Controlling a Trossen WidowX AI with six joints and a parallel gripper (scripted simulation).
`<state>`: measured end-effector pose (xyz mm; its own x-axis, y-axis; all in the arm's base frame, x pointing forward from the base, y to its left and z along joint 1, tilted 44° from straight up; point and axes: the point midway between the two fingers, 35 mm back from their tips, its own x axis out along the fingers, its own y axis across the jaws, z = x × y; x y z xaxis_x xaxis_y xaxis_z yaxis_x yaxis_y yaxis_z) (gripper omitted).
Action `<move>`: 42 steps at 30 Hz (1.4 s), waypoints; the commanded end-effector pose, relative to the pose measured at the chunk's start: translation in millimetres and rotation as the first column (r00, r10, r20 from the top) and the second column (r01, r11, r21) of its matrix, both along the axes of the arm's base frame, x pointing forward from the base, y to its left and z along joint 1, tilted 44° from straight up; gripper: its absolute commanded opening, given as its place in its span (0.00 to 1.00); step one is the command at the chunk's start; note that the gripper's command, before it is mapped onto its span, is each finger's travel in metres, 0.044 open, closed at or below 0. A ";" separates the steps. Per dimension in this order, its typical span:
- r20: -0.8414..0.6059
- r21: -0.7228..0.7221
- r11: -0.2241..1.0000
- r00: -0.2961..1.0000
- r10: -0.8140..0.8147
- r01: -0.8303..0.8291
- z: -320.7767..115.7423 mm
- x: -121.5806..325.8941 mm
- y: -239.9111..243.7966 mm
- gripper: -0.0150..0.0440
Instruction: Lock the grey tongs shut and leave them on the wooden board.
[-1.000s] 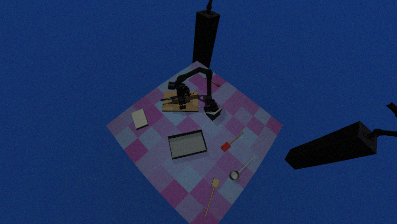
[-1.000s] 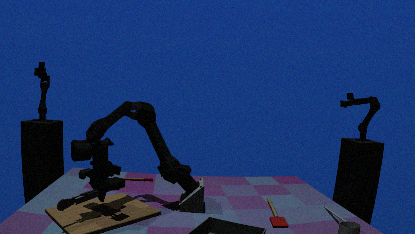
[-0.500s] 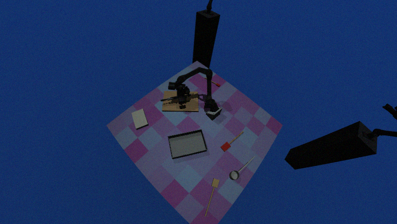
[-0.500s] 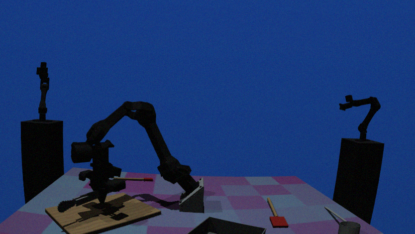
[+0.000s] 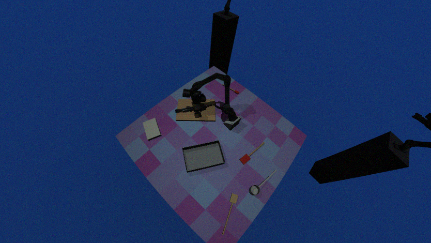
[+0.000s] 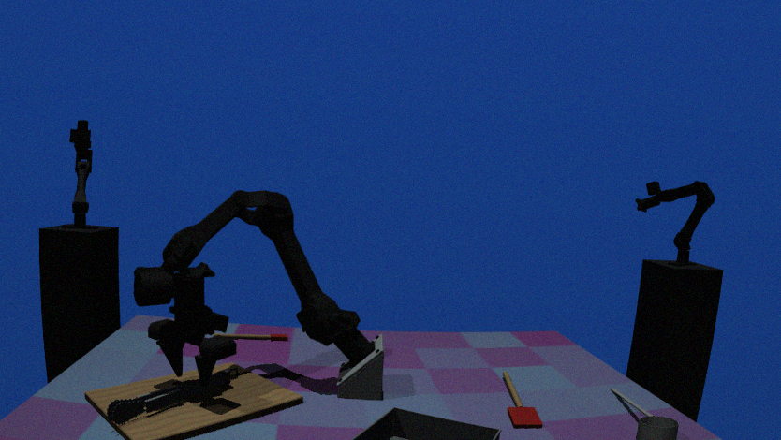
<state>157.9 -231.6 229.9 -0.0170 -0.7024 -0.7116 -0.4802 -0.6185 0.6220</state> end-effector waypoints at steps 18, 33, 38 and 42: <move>-0.638 0.403 0.613 0.271 0.721 -0.680 -7.0 27.9 22.8 1.00; -0.435 0.877 0.072 -0.720 0.542 -0.476 -14.0 58.4 56.1 1.00; -0.275 0.953 -0.020 -0.890 0.364 -0.303 -15.6 66.1 66.5 1.00; -0.131 0.987 -0.062 -0.971 0.202 -0.147 -16.8 71.4 74.4 1.00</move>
<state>202.1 -186.9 209.0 -0.0233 -0.6430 -0.7655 0.9860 -0.1410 0.0885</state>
